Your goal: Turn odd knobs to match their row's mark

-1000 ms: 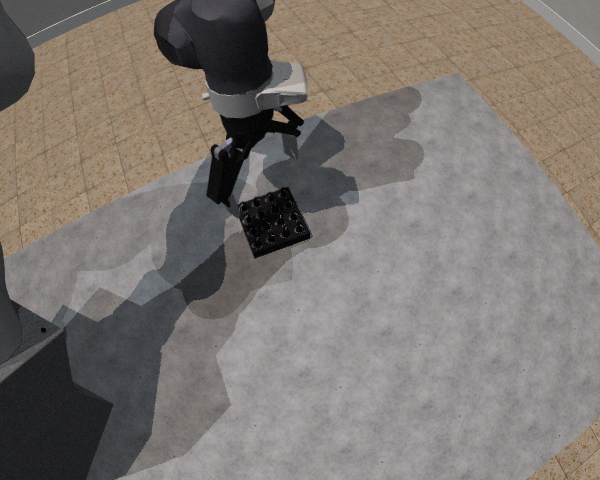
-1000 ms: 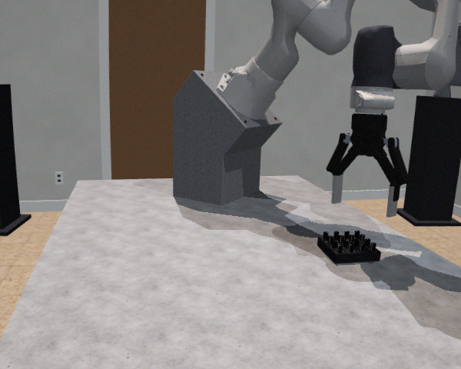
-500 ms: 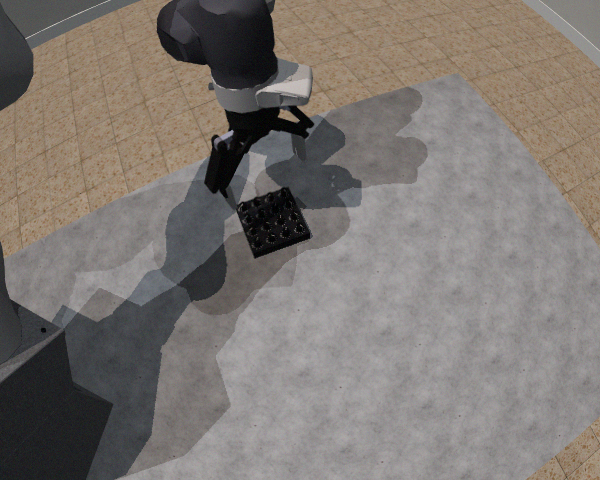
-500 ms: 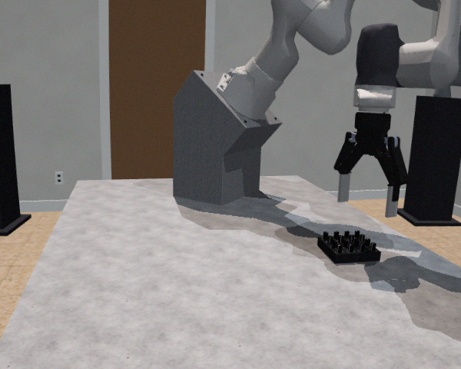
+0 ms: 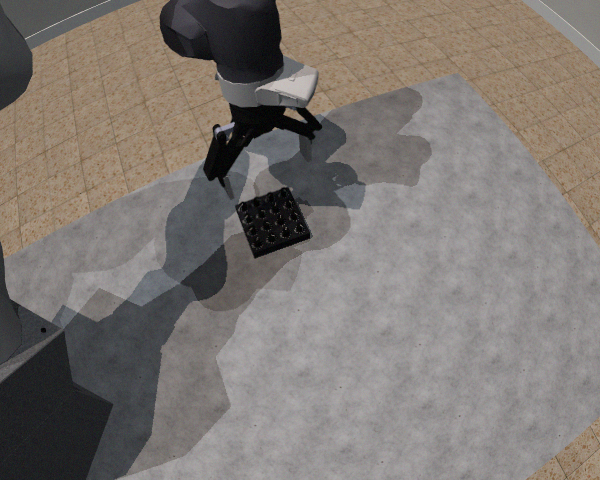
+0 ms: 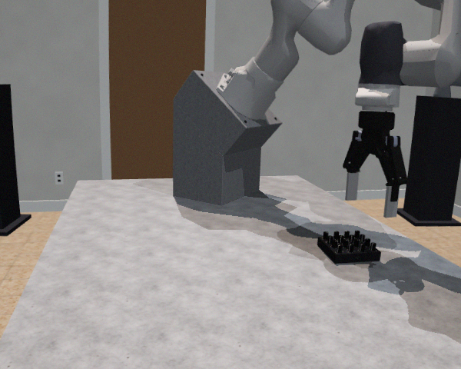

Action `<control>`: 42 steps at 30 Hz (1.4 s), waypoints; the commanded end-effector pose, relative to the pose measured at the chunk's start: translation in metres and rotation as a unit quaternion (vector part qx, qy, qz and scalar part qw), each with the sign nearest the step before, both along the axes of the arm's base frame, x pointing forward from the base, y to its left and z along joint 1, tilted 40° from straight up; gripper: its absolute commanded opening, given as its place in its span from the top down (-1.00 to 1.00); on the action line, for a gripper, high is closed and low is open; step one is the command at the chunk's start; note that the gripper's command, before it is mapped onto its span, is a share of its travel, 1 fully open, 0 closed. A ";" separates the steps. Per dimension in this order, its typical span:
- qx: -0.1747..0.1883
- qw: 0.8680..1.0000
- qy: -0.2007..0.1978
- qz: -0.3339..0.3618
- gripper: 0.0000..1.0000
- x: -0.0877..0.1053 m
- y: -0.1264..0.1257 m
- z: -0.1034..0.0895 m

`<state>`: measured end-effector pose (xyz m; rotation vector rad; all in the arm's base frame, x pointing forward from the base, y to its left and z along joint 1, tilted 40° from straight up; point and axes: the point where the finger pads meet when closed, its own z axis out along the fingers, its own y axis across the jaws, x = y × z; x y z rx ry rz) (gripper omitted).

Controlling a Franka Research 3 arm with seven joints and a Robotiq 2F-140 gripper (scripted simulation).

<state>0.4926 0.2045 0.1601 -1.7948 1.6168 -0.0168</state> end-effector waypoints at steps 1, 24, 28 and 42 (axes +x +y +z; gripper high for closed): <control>0.027 0.997 0.048 -0.047 -1.00 0.000 0.003 0.003; 0.035 0.996 0.056 -0.057 0.77 0.001 0.003 0.005; 0.035 0.996 0.056 -0.057 0.77 0.001 0.003 0.005; 0.035 0.996 0.056 -0.057 0.77 0.001 0.004 0.004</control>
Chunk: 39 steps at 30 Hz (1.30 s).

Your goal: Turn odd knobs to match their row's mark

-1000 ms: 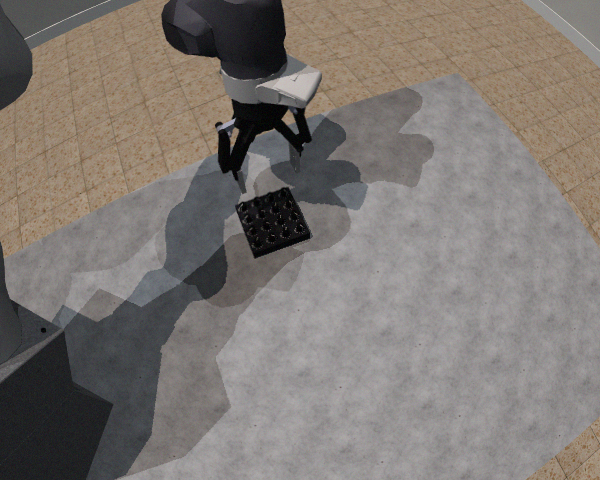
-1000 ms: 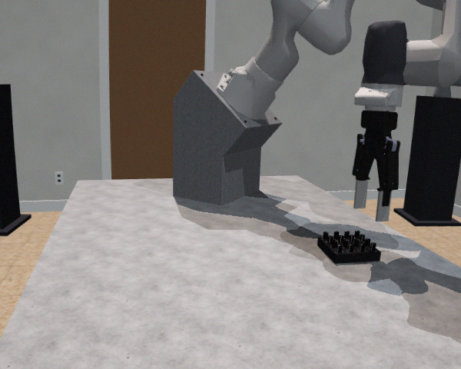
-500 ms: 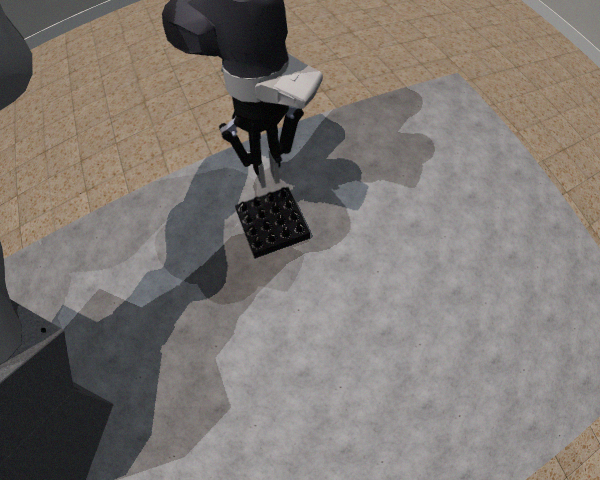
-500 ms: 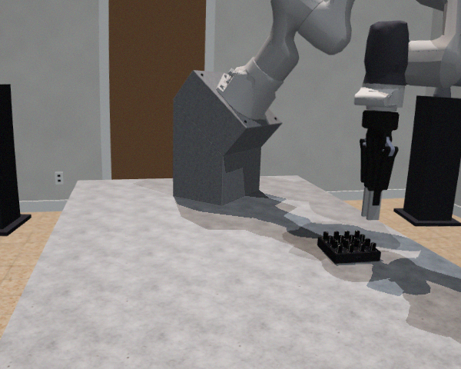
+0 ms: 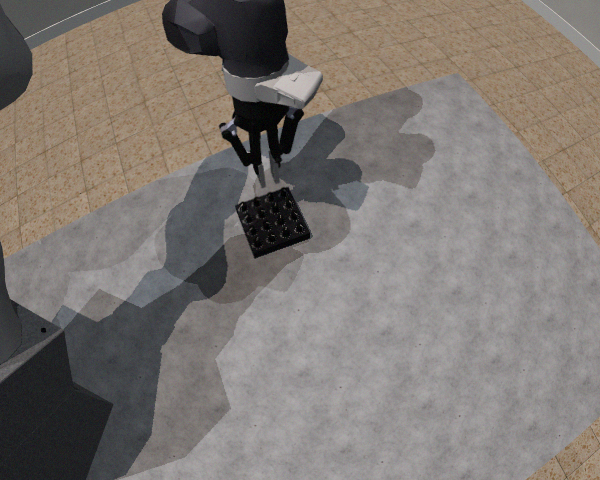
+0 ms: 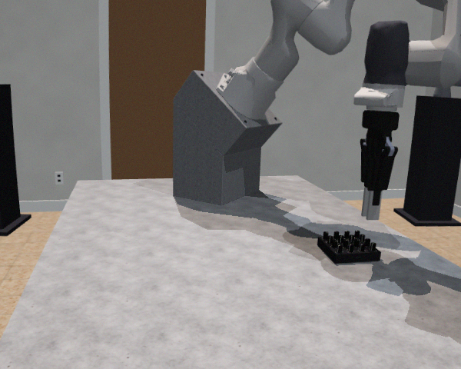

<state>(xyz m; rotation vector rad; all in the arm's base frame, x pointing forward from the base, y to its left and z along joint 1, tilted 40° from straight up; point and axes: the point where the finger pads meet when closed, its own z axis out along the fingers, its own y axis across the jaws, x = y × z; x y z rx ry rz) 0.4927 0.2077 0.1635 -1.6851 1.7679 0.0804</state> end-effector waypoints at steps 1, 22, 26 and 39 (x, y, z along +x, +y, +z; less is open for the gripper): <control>0.003 1.000 0.002 -0.004 0.77 0.001 0.000 0.001; 0.003 1.000 0.002 -0.004 0.77 0.006 0.007 -0.009; 0.003 1.000 0.002 -0.004 0.77 0.008 0.010 -0.013; 0.003 1.000 0.002 -0.004 0.77 0.014 0.017 -0.024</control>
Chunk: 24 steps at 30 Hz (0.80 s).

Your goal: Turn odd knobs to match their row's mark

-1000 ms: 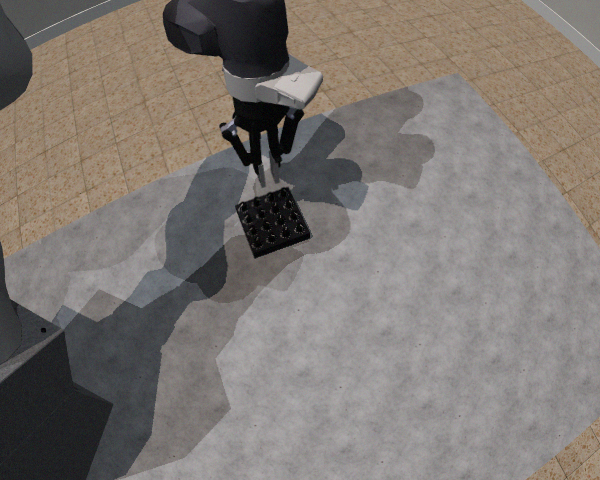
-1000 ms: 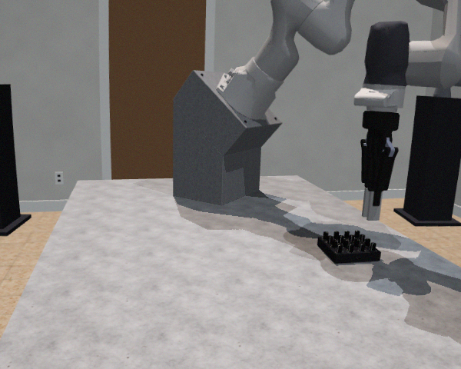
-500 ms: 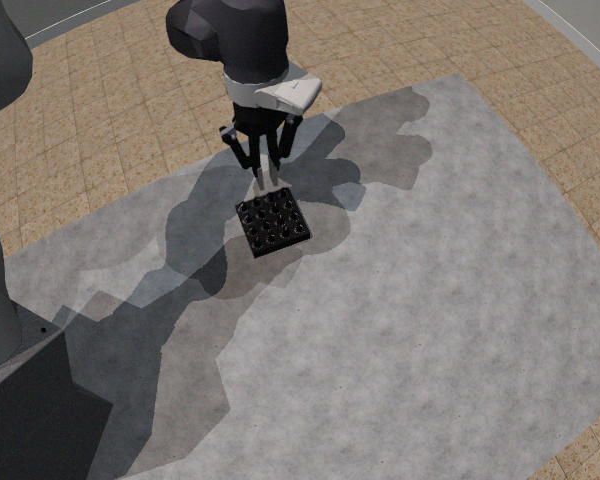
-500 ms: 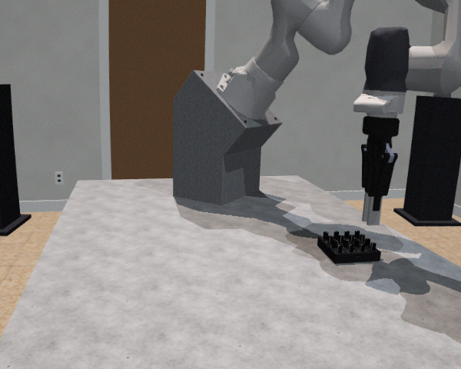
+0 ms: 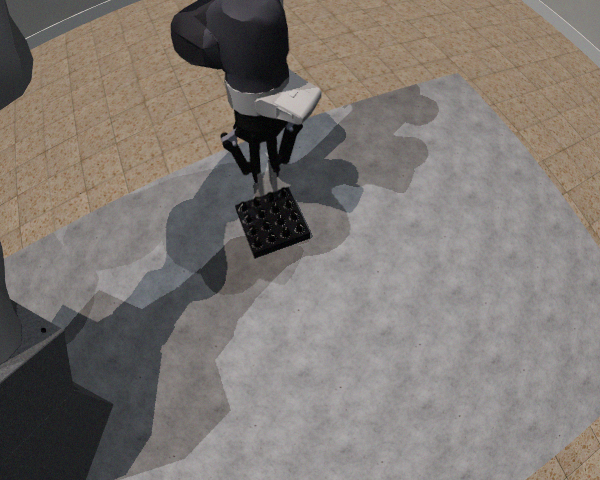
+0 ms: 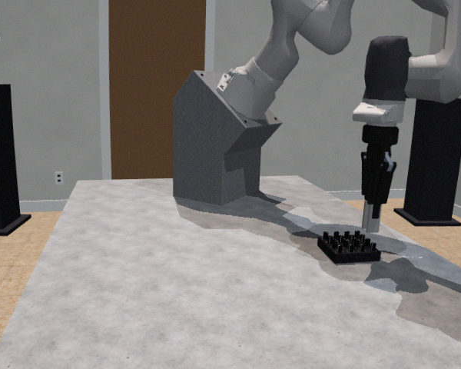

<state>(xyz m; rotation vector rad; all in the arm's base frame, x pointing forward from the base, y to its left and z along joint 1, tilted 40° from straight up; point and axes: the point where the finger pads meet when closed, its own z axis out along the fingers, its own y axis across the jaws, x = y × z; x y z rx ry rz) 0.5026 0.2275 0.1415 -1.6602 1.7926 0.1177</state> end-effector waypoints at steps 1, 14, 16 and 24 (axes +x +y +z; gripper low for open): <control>-0.010 1.000 -0.011 0.004 0.77 0.005 -0.002 -0.003; -0.010 1.000 -0.011 0.004 0.77 0.008 0.003 -0.010; -0.010 1.000 -0.011 0.004 0.77 0.009 0.003 -0.011; -0.010 1.000 -0.011 0.004 0.77 0.009 0.003 -0.011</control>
